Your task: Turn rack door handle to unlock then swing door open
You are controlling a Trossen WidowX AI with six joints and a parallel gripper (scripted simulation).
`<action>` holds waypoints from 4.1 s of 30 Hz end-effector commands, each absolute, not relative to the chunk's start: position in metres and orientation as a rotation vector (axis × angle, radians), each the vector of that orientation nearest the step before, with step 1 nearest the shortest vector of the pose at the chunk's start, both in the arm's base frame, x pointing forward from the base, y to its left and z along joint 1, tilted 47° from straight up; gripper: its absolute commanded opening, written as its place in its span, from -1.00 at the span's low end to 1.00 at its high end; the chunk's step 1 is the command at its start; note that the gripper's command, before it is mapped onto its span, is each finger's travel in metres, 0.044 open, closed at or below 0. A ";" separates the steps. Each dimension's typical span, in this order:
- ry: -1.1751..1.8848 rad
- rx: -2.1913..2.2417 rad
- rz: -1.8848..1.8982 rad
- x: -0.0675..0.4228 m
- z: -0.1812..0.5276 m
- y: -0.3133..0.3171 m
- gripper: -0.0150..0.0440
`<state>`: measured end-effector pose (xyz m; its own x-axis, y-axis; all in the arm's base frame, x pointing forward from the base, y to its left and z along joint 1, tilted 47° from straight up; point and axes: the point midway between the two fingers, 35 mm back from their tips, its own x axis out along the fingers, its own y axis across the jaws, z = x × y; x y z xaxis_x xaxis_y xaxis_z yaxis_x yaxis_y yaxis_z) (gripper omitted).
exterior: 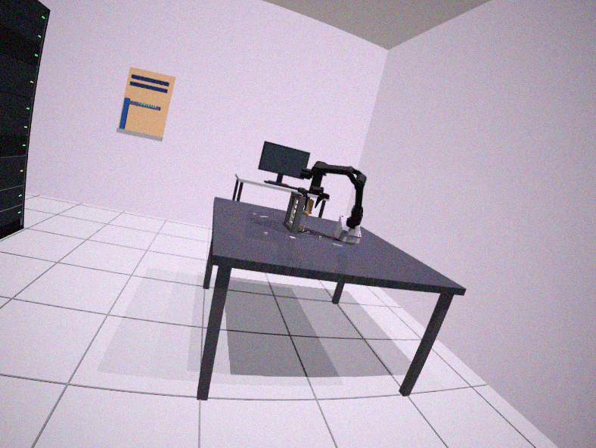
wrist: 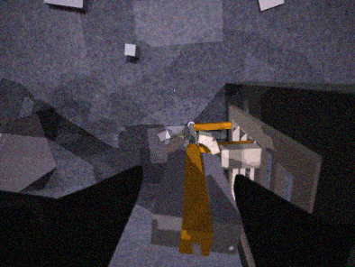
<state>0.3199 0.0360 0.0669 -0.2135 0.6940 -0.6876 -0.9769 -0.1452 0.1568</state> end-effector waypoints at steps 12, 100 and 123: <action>1.217 -0.038 1.294 0.323 0.065 0.037 0.49; 1.959 1.618 -0.852 0.323 0.065 0.036 -0.25; 1.976 1.487 -0.606 0.315 0.063 0.032 -0.43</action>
